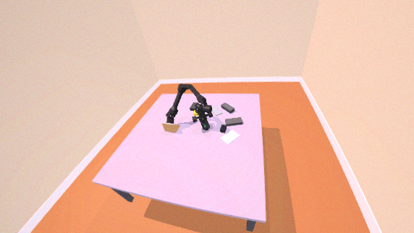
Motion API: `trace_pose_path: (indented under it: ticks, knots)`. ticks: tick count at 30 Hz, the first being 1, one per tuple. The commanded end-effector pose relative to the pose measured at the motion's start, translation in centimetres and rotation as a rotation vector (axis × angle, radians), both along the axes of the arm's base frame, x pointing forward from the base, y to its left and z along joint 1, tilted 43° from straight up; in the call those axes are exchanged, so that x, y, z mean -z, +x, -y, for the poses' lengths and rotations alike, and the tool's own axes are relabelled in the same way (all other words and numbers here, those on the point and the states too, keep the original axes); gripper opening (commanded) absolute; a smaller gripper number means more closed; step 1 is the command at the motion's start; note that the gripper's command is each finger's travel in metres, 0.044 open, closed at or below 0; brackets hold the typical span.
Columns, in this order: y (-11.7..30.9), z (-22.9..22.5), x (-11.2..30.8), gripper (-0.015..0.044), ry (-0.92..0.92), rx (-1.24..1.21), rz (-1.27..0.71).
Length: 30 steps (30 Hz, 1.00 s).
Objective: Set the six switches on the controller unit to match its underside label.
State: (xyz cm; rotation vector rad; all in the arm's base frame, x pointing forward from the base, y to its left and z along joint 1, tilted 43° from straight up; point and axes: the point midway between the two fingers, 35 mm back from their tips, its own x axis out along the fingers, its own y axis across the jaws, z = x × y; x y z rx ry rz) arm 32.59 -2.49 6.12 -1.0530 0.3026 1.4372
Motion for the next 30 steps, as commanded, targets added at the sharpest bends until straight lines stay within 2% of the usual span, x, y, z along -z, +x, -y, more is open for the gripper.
trace_pose_path:
  ticks: [1,9,15,30]
  knots:
    - [-0.1,-0.2,0.2,0.0000,0.004,-0.002,-0.005]
    - [-0.1,-0.3,0.3,0.0000,0.004,-0.002,-0.005]
    - [-0.9,2.8,-3.2,0.0000,0.003,-0.002,-0.006]
    - [1.7,3.6,-2.6,0.0000,0.004,0.006,-0.011]
